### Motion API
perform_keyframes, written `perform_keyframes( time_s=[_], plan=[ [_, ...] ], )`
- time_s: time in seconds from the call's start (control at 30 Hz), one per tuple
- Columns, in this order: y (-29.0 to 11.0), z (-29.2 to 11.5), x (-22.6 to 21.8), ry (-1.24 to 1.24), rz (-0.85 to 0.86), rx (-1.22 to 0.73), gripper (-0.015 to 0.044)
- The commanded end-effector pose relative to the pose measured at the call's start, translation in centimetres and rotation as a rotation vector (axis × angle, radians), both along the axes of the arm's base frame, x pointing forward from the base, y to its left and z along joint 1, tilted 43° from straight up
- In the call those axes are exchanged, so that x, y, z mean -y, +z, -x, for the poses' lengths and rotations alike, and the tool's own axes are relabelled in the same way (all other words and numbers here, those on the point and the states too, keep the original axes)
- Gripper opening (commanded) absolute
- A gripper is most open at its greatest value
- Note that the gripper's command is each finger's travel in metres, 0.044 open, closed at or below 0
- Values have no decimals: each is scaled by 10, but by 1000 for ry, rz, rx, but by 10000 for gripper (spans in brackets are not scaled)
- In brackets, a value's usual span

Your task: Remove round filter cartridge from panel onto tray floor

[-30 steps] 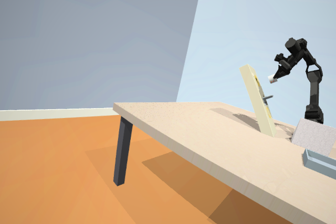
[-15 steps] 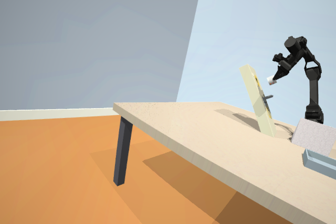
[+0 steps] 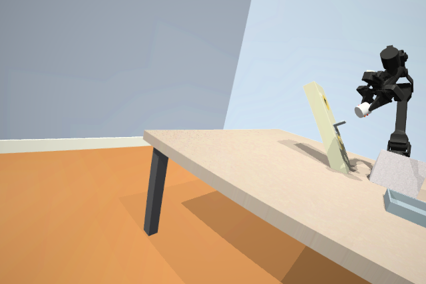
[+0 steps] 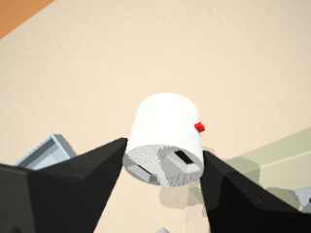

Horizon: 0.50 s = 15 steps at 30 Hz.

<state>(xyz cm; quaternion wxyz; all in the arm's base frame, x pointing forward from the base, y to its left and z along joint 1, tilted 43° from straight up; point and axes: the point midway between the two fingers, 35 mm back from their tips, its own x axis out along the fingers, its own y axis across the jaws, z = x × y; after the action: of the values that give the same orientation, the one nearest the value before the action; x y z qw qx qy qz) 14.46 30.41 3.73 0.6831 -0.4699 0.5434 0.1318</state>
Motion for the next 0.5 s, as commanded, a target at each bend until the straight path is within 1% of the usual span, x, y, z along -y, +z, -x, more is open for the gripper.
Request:
perform_keyframes(
  time_s=[0.0, 0.17, 0.4, 0.47],
  plan=[
    [-20, 27, -12, 151, -6, -116, 0],
    [-40, 55, -22, 317, -12, -235, 0],
    [-41, 57, -22, 326, -13, -241, 0],
    [-48, 65, -21, 346, -13, -259, 0]
  ],
)
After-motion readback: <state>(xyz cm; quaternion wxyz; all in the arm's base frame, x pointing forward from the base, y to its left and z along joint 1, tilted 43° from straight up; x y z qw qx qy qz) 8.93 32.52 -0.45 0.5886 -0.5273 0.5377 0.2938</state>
